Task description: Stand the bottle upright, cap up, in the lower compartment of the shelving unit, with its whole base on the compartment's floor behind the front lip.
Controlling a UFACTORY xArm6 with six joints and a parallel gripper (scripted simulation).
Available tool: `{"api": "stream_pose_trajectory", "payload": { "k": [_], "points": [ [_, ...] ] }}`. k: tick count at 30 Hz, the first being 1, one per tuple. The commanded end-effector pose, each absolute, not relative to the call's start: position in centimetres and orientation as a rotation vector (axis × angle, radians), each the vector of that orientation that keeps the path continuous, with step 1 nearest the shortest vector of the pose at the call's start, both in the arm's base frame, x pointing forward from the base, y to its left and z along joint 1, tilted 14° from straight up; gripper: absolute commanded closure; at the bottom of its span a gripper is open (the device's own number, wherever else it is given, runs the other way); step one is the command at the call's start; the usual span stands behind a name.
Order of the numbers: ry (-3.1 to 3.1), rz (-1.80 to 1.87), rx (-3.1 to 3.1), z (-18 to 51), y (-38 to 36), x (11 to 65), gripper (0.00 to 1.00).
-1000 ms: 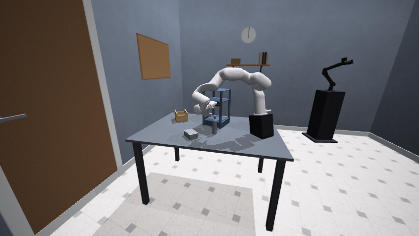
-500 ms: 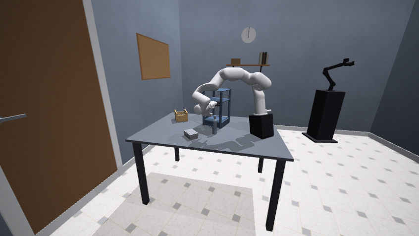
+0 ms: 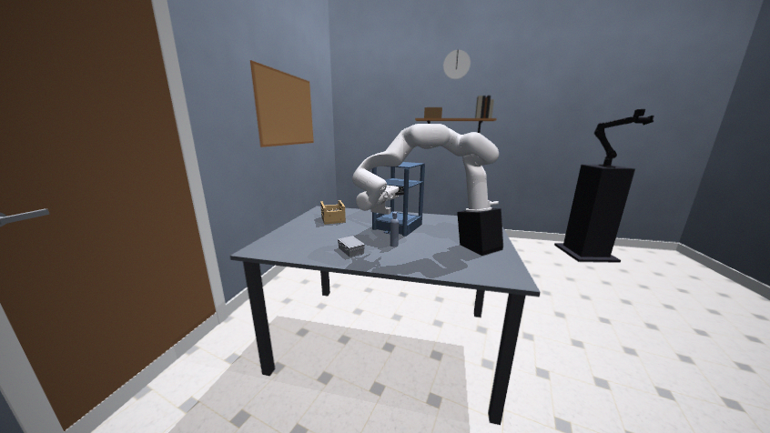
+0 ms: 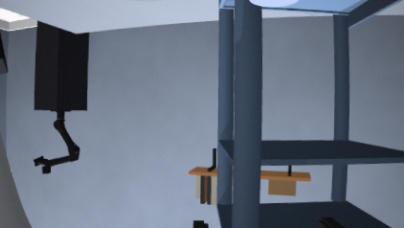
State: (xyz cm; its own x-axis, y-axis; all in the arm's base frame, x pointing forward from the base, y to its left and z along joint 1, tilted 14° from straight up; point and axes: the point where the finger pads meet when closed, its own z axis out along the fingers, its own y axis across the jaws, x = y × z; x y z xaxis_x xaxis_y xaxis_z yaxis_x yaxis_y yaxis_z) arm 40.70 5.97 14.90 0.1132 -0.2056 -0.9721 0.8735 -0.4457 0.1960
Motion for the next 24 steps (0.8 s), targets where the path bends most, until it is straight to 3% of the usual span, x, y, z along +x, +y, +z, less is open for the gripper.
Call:
{"api": "stream_pose_trajectory", "payload": {
  "k": [1, 24],
  "points": [
    [0.691, -1.492, 1.485, 14.9, 6.0, 40.8, 0.37],
    [0.692, -1.489, 1.489, 11.4, 5.2, 41.2, 0.37]
  ]
}}
